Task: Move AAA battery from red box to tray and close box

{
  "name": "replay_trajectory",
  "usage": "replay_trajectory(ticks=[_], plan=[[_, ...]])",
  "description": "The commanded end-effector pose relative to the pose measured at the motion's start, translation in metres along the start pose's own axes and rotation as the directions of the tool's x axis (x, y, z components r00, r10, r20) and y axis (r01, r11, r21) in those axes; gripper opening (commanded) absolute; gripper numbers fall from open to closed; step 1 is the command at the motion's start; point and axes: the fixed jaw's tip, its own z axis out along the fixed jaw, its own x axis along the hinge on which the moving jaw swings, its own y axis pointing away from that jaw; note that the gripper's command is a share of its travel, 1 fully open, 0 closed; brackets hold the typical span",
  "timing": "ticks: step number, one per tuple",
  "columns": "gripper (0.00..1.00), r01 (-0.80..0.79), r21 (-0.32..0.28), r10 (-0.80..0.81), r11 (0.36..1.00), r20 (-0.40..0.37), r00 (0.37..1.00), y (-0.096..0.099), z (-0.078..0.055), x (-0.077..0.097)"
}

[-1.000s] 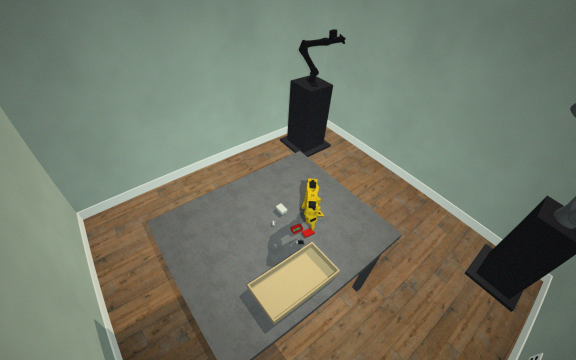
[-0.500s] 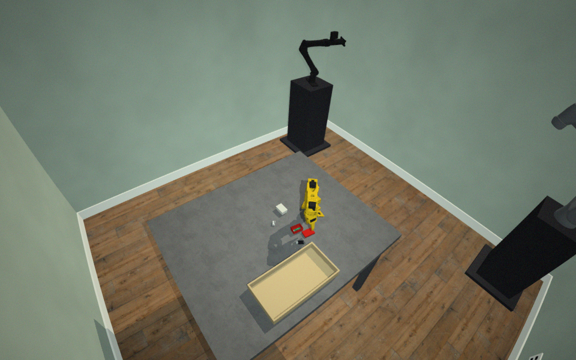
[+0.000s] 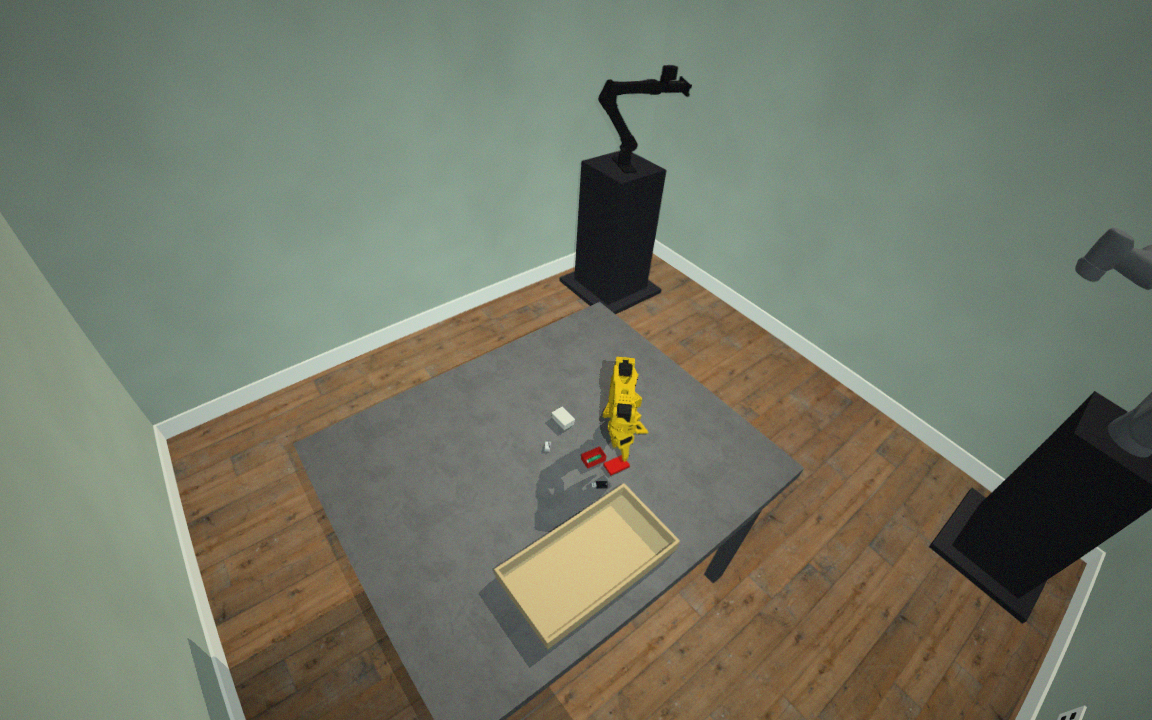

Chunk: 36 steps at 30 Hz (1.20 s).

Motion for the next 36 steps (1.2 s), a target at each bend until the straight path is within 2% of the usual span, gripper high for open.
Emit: replay_trajectory(ticks=[1, 21, 28, 36], plan=[[0.29, -0.001, 0.039, 0.002, 0.999, -0.024, 1.000, -0.0029, -0.0049, 0.0008], [0.29, -0.017, 0.039, 0.018, 0.999, -0.023, 1.000, -0.0028, -0.0049, 0.0009], [0.29, -0.051, 0.040, 0.052, 0.998, -0.022, 0.998, -0.0026, -0.0049, 0.0012], [0.29, -0.162, 0.042, 0.163, 0.986, -0.017, 0.986, -0.0022, -0.0049, 0.0020]])
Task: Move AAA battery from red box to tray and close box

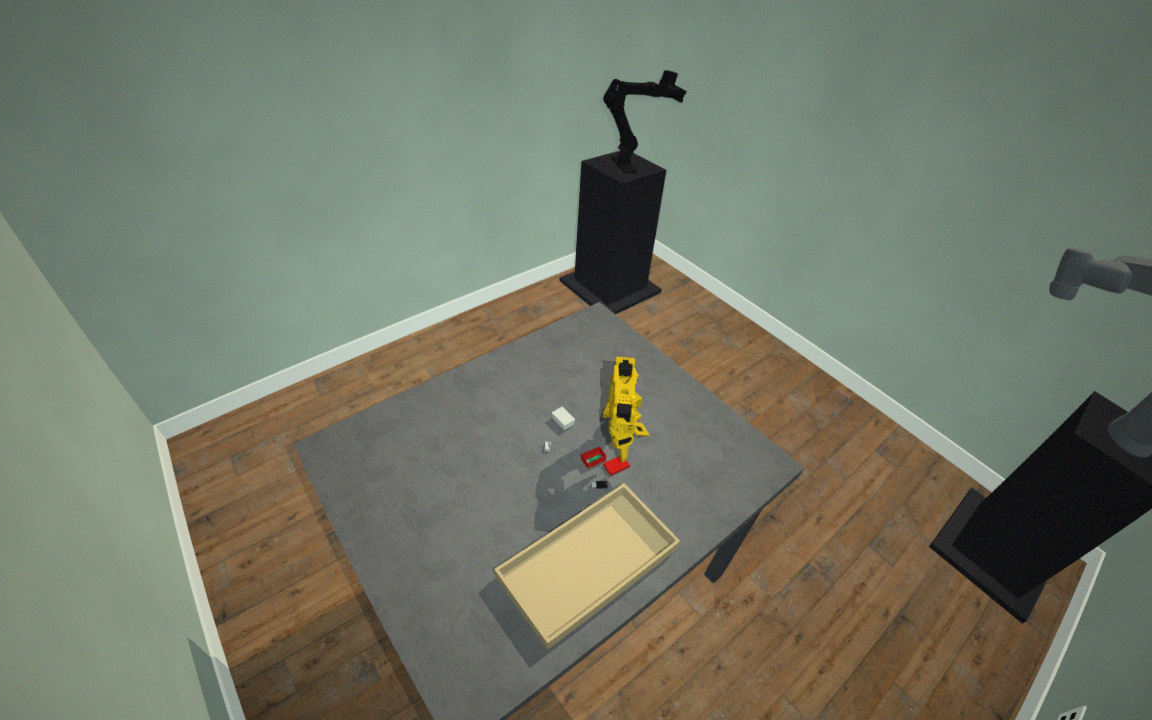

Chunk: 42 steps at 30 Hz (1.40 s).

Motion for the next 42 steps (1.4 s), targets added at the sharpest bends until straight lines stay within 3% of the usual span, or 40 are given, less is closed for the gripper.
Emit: replay_trajectory(ticks=[1, 13, 19, 24, 26, 33, 41, 42], plan=[[0.29, -0.072, 0.043, 0.073, 0.997, -0.016, 0.997, -0.003, -0.005, 0.002], [0.29, -0.329, 0.045, 0.330, 0.943, -0.005, 0.944, -0.002, -0.005, 0.005], [0.29, -0.522, 0.045, 0.522, 0.852, 0.005, 0.853, -0.002, -0.005, 0.006], [0.29, -0.685, 0.043, 0.685, 0.727, 0.014, 0.728, -0.002, -0.005, 0.008], [0.29, -0.685, 0.043, 0.685, 0.727, 0.014, 0.728, -0.002, -0.005, 0.008], [0.29, -0.879, 0.037, 0.878, 0.476, 0.027, 0.477, -0.002, -0.005, 0.012], [0.29, -0.994, 0.024, 0.993, 0.108, 0.039, 0.109, -0.003, -0.005, 0.017], [0.29, -0.994, 0.024, 0.993, 0.108, 0.039, 0.109, -0.003, -0.005, 0.017]])
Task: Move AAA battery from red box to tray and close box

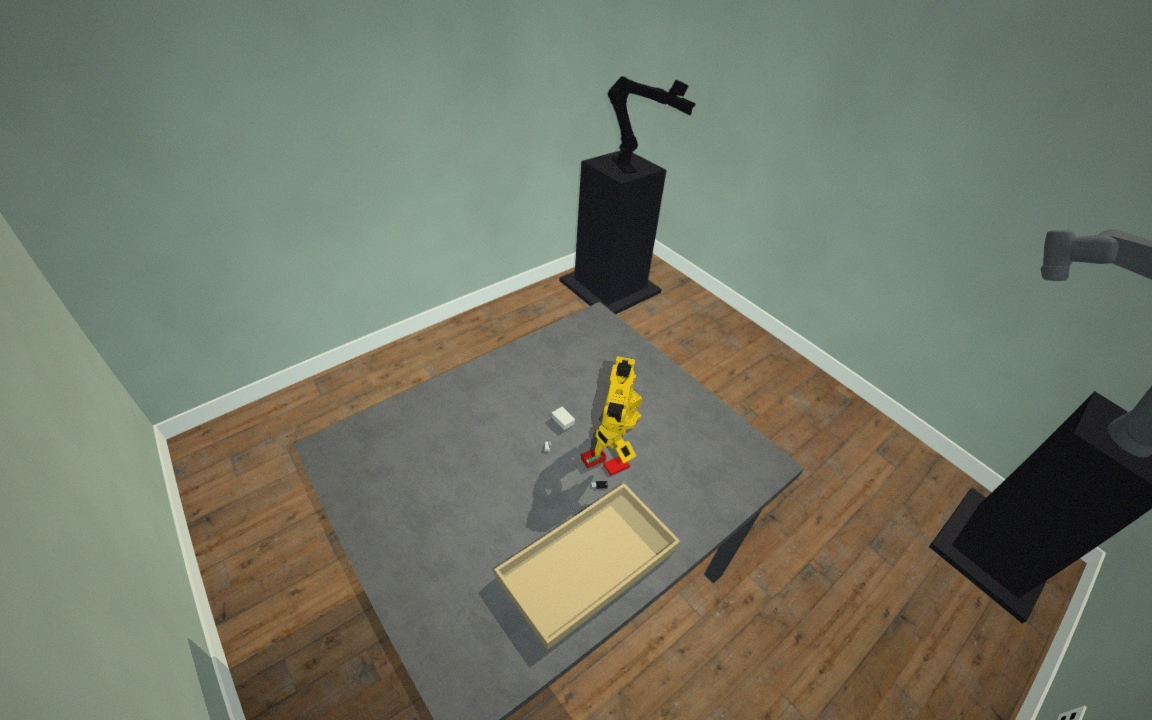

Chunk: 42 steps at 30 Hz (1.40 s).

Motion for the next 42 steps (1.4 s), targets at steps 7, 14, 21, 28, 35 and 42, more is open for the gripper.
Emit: replay_trajectory(ticks=[7, 14, 21, 28, 35, 42], plan=[[0.29, -0.389, 0.017, 0.388, 0.921, 0.040, 0.921, -0.011, -0.005, -0.004], [0.29, -0.664, 0.003, 0.663, 0.748, 0.043, 0.747, -0.017, -0.006, -0.003], [0.29, -0.807, -0.006, 0.806, 0.590, 0.043, 0.590, -0.021, -0.006, -0.002], [0.29, -0.932, -0.017, 0.931, 0.363, 0.040, 0.362, -0.026, -0.006, -0.001], [0.29, -0.976, -0.023, 0.976, 0.216, 0.037, 0.215, -0.029, -0.006, 0.001], [0.29, -0.998, -0.029, 0.998, 0.055, 0.033, 0.054, -0.033, -0.006, 0.002]])
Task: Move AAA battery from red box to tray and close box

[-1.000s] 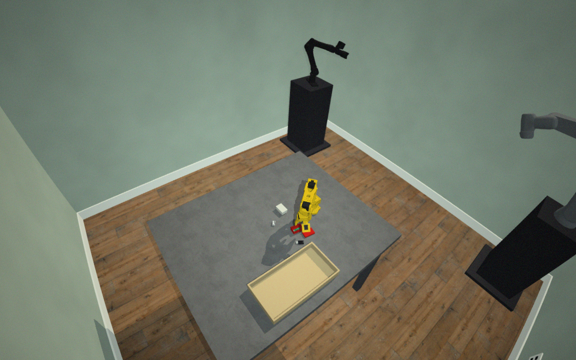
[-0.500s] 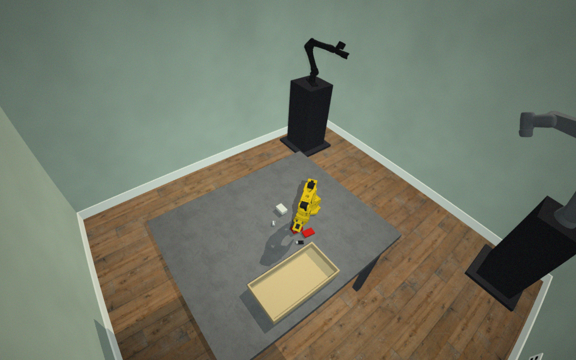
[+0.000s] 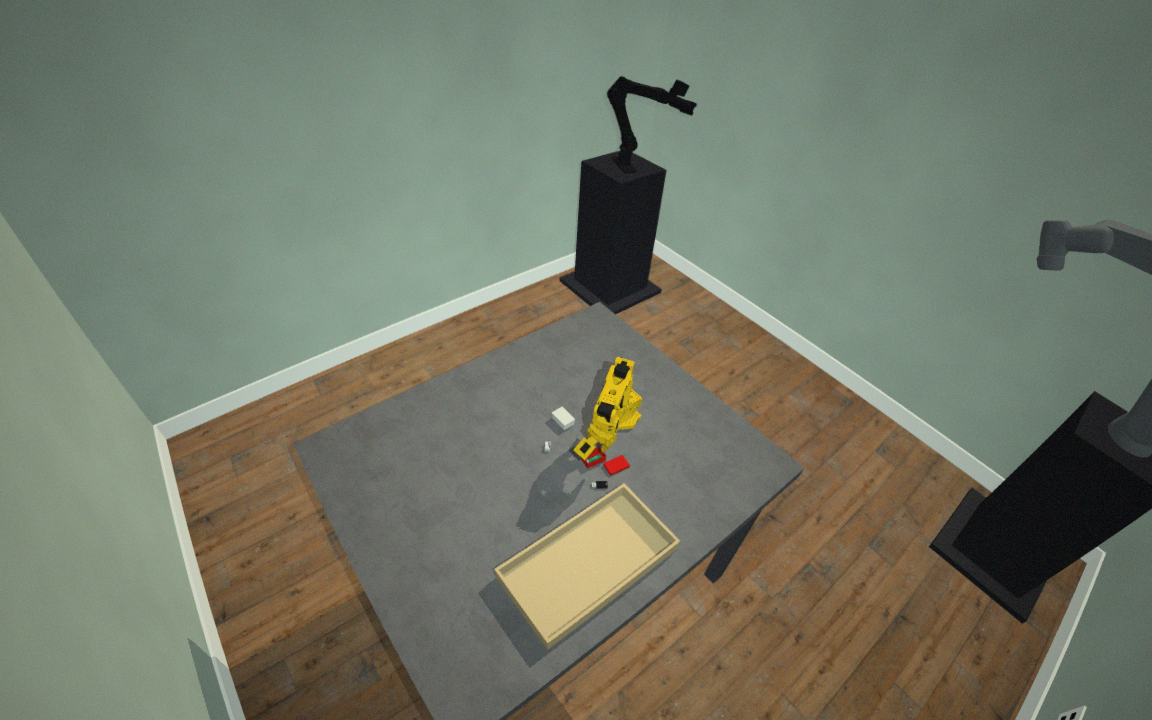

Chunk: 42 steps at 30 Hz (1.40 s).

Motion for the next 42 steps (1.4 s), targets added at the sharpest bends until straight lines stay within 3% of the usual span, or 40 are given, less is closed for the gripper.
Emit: replay_trajectory(ticks=[1, 16, 42], plan=[[0.29, -0.084, -0.024, 0.085, 0.996, 0.035, 0.996, 0.0016, -0.0057, -0.0076], [0.29, -0.215, -0.028, 0.215, 0.976, 0.032, 0.976, -0.0002, -0.0057, -0.0102], [0.29, -0.226, -0.029, 0.227, 0.974, 0.031, 0.973, -0.0004, -0.0057, -0.0104]])
